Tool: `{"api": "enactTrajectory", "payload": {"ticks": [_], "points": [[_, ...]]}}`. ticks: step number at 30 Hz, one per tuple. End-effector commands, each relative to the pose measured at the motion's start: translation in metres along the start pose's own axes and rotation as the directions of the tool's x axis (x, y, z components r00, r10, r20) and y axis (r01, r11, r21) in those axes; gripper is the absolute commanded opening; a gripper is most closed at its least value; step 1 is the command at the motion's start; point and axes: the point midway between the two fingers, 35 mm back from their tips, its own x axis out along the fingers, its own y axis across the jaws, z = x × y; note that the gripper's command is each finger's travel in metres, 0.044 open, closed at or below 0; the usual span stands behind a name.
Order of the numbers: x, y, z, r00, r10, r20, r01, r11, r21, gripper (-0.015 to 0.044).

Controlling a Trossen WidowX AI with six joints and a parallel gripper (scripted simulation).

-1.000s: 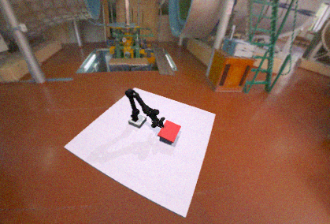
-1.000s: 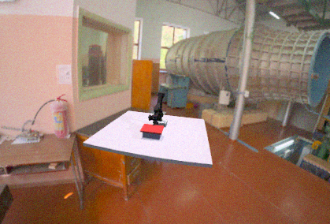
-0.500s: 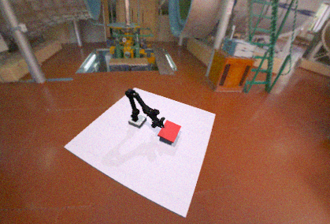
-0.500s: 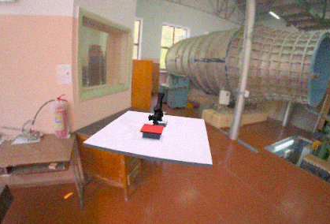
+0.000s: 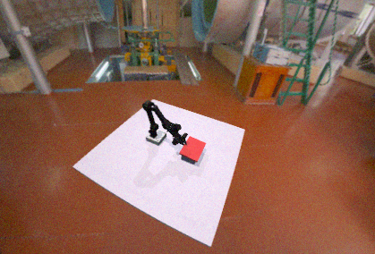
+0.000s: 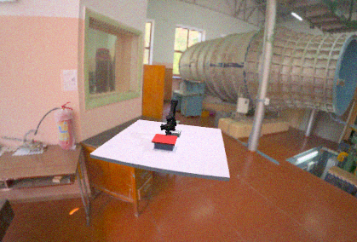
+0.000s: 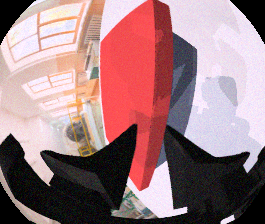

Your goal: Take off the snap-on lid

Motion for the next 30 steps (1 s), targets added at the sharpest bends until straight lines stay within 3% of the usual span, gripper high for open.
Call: {"api": "enactTrajectory", "payload": {"ticks": [1,30], "points": [[0.000,0.001,0.000,1.000,0.001,0.001,-0.001,1.000,0.000,0.0000],[-0.007,0.011,0.000,1.000,0.000,0.001,0.000,1.000,0.003,0.0000]]}}
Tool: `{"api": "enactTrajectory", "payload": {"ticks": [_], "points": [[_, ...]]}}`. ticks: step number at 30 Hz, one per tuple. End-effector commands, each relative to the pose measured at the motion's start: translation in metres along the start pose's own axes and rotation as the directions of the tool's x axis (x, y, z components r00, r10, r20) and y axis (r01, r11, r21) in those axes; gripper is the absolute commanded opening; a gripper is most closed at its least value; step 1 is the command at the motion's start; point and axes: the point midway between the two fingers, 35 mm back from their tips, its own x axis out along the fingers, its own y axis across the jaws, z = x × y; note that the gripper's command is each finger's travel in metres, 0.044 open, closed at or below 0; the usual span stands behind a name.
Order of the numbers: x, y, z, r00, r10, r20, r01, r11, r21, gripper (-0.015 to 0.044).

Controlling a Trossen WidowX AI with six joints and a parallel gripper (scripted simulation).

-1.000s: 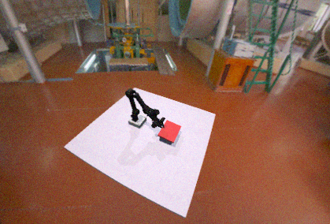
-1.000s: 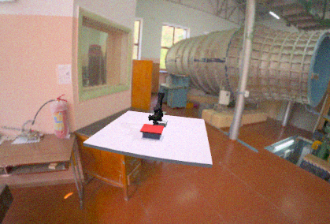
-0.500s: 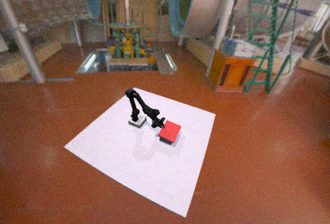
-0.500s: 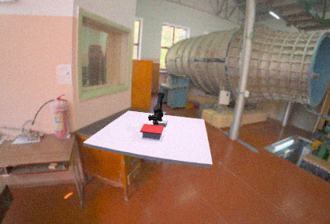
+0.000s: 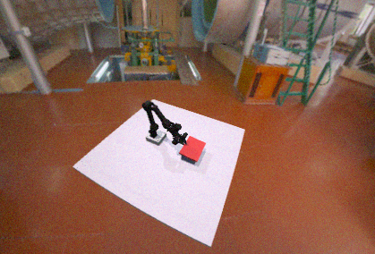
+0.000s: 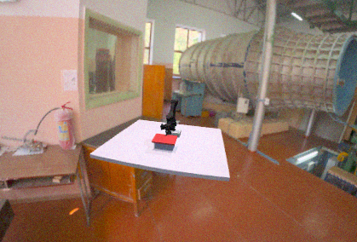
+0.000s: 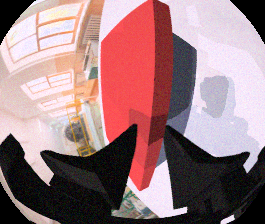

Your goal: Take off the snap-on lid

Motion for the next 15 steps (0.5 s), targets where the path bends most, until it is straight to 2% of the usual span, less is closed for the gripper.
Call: {"api": "enactTrajectory", "payload": {"ticks": [1,15], "points": [[-0.005,0.009,0.000,1.000,0.012,0.001,-0.012,1.000,0.002,0.0000],[-0.014,0.025,0.000,1.000,0.013,0.001,-0.013,1.000,0.002,0.0000]]}}
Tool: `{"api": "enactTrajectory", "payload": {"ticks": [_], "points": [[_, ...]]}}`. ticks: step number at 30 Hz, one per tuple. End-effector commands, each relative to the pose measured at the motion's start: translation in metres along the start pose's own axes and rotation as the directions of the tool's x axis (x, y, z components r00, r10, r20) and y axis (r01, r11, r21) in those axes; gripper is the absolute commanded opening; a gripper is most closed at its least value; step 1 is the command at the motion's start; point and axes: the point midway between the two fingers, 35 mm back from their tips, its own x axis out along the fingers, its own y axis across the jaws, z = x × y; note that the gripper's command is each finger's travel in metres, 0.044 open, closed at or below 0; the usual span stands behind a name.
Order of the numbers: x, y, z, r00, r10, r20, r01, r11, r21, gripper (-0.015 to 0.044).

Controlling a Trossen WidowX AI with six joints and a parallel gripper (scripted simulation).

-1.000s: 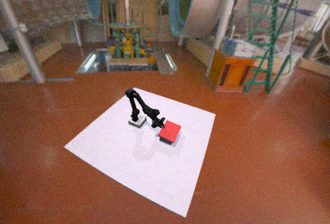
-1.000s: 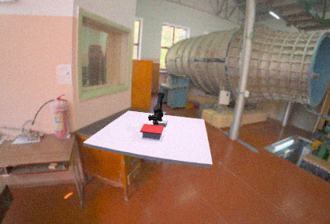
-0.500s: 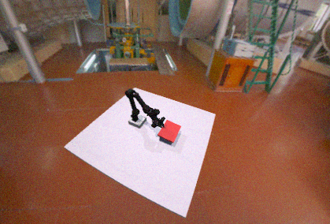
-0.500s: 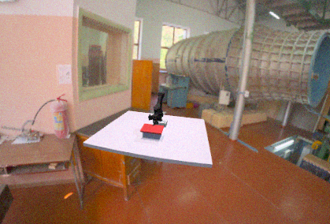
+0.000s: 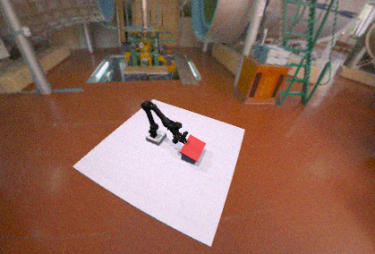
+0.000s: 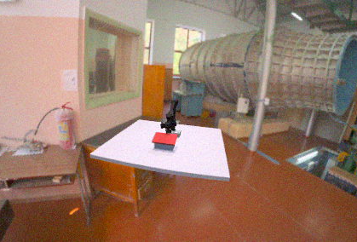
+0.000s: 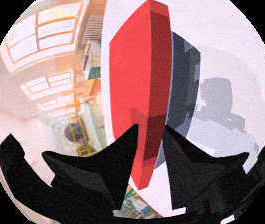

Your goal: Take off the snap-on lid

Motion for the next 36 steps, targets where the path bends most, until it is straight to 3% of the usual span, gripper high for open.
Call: {"api": "enactTrajectory", "payload": {"ticks": [1,36], "points": [[-0.004,0.011,0.000,1.000,0.017,0.002,-0.017,1.000,0.002,0.0000],[-0.027,0.052,0.000,1.000,0.018,0.002,-0.018,1.000,0.003,0.0000]]}}
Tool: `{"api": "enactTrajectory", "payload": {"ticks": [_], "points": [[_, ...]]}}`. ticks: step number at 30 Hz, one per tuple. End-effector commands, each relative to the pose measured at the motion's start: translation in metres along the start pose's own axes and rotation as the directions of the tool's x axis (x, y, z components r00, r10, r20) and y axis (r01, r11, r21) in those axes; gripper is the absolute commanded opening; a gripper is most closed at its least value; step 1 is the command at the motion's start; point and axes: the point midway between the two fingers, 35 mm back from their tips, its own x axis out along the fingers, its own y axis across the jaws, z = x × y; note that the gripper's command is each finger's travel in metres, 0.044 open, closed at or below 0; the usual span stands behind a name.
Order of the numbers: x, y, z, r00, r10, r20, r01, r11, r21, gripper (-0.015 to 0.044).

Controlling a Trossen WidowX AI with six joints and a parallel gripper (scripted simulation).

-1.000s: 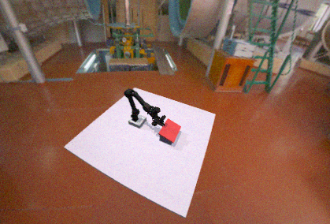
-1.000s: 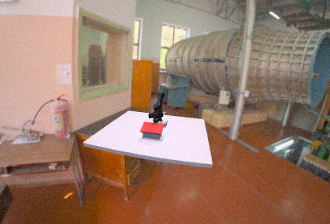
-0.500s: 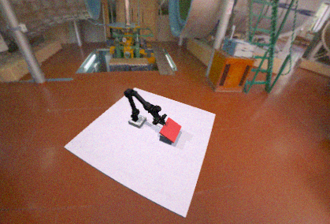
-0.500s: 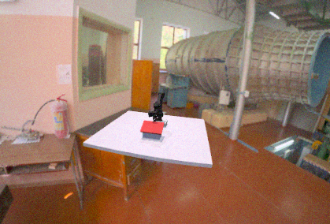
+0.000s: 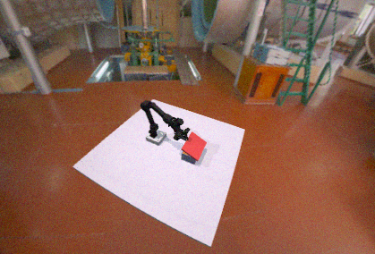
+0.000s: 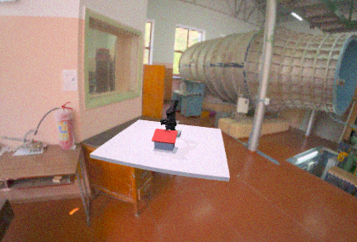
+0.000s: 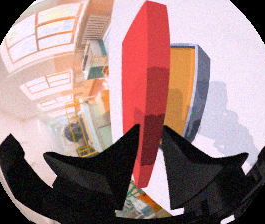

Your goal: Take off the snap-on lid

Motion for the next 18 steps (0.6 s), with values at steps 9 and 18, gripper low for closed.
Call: {"api": "enactTrajectory", "payload": {"ticks": [9,18], "points": [[-0.013,0.019,0.001,1.000,0.021,0.003,-0.021,1.000,0.003,0.0000],[-0.021,0.028,0.001,1.000,0.021,0.003,-0.021,1.000,0.003,0.0000]]}}
